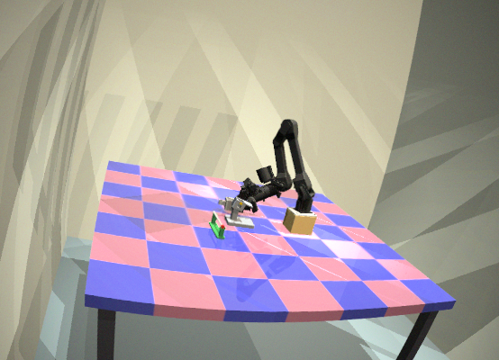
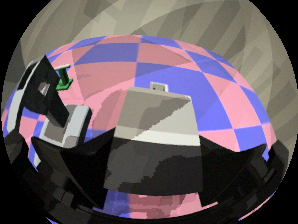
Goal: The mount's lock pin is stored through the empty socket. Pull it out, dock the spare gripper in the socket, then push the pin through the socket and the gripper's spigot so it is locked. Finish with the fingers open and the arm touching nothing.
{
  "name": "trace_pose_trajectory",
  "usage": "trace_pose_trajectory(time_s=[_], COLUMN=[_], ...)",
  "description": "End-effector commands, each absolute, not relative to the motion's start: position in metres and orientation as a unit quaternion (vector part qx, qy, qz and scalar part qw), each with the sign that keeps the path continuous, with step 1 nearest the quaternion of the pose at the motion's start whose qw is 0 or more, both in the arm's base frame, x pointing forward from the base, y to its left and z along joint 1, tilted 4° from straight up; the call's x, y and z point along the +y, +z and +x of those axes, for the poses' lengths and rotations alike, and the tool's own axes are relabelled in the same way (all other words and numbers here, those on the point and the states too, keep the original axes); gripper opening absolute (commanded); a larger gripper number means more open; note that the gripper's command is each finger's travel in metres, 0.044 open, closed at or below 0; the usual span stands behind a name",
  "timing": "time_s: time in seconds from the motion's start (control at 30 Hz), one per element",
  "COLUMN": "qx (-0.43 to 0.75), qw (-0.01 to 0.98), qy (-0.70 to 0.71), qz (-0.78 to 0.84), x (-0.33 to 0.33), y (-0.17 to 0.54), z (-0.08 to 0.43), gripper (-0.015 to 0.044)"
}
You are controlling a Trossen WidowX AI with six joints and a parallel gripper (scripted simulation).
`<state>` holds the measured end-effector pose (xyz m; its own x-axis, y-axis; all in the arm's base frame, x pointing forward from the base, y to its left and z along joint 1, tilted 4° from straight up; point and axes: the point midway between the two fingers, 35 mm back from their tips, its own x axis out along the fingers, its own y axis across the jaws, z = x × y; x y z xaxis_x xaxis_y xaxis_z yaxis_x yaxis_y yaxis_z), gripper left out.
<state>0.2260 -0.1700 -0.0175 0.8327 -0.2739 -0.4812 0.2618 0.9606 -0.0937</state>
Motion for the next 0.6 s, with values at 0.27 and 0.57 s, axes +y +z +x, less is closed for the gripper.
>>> trace_pose_trajectory(time_s=[0.27,0.57], qx=[0.244,0.242], qw=[0.959,0.959], qy=[-0.146,-0.149], qz=[-0.012,-0.009], x=[-0.175,-0.176], y=[0.0,0.012], z=[0.23,0.231], gripper=[0.0,0.0])
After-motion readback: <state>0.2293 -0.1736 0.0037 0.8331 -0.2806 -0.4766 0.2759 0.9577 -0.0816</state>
